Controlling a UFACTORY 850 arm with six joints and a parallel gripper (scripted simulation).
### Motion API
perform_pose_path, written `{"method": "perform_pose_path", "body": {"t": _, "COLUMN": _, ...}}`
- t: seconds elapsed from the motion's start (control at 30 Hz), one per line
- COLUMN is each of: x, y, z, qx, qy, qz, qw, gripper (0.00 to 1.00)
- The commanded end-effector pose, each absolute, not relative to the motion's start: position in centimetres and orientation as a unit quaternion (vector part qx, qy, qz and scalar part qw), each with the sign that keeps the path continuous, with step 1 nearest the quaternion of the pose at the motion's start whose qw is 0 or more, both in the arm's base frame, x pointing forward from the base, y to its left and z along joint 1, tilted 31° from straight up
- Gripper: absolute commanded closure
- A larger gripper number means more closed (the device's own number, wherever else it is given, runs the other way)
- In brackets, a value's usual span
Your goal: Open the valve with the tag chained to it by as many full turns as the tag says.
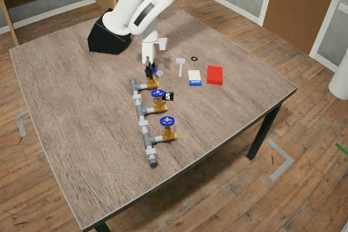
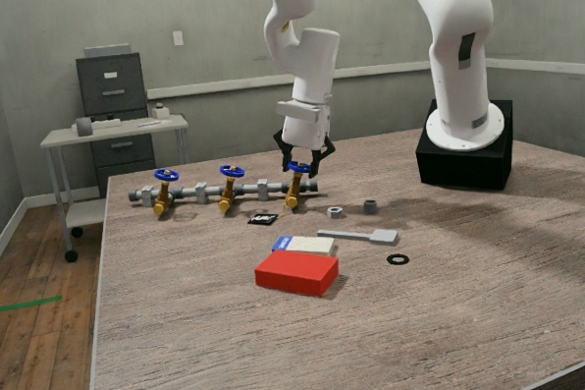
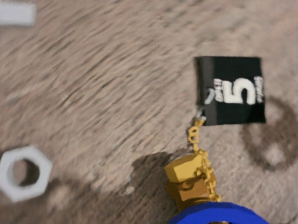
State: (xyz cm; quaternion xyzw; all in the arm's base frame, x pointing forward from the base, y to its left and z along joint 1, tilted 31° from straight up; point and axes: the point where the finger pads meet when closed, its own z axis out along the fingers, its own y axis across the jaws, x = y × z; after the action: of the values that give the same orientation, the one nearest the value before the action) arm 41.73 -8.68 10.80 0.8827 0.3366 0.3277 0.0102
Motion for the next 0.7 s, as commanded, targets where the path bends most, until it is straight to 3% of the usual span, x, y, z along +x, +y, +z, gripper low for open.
{"method": "perform_pose_path", "body": {"t": 0.0, "x": 41.75, "y": -8.7, "z": 10.82, "qx": 0.827, "qy": 0.448, "qz": 0.331, "qw": 0.074, "gripper": 1.0}}
{"method": "perform_pose_path", "body": {"t": 0.07, "x": 41.75, "y": -8.7, "z": 10.82, "qx": 0.827, "qy": 0.448, "qz": 0.331, "qw": 0.074, "gripper": 1.0}}
{"method": "perform_pose_path", "body": {"t": 0.3, "x": 41.75, "y": -8.7, "z": 10.82, "qx": 0.732, "qy": 0.582, "qz": 0.321, "qw": 0.149, "gripper": 1.0}}
{"method": "perform_pose_path", "body": {"t": 0.67, "x": 41.75, "y": -8.7, "z": 10.82, "qx": 0.729, "qy": 0.586, "qz": 0.32, "qw": 0.15, "gripper": 1.0}}
